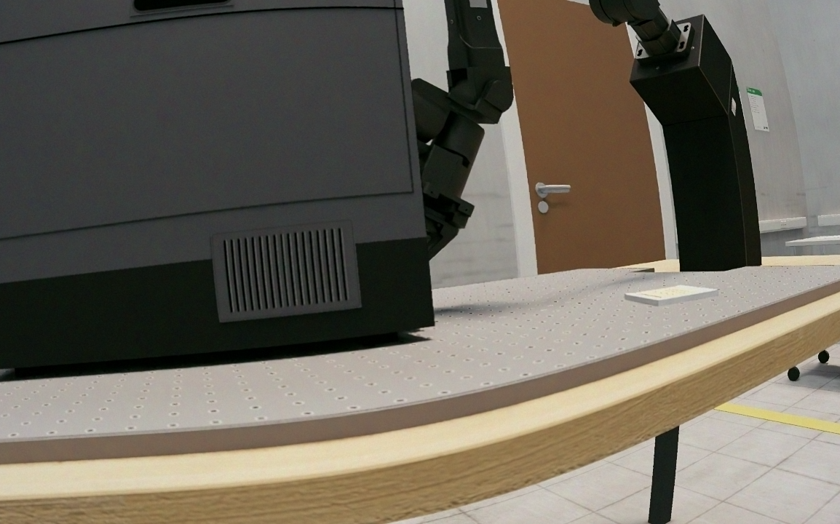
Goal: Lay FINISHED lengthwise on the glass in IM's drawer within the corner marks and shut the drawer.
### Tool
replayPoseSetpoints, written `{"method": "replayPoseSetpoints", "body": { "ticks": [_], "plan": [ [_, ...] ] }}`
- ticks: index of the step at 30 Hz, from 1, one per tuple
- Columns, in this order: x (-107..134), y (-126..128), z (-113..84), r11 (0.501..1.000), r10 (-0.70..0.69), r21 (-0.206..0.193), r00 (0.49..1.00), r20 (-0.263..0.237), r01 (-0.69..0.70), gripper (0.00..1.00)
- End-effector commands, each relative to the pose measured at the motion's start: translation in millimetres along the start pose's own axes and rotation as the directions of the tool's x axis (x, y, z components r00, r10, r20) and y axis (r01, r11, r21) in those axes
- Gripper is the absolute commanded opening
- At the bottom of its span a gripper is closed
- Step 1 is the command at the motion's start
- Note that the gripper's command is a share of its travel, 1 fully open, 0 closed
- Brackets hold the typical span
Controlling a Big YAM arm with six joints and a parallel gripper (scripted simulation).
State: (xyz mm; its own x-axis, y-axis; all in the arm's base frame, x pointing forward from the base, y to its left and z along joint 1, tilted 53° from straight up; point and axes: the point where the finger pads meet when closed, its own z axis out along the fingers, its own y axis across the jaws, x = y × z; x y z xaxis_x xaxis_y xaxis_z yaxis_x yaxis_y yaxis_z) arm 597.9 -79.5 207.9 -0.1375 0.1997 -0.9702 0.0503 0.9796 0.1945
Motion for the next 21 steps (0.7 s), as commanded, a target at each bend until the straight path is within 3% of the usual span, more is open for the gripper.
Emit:
{"method": "replayPoseSetpoints", "body": {
  "ticks": [1,9,11,21],
  "plan": [
    [48.3,2.1,-4.1,1.0,0.012,-0.002,0.995,-0.094,-0.012,0.08],
    [48.3,2.1,-4.1,1.0,0.012,-0.002,0.995,-0.094,-0.012,0.08],
    [48.1,-0.6,-4.3,1.0,0.017,0.006,0.99,-0.138,-0.016,0.08],
    [51.5,0.4,-4.9,1.0,0.018,0.005,0.99,-0.139,-0.017,0.08]
  ]
}}
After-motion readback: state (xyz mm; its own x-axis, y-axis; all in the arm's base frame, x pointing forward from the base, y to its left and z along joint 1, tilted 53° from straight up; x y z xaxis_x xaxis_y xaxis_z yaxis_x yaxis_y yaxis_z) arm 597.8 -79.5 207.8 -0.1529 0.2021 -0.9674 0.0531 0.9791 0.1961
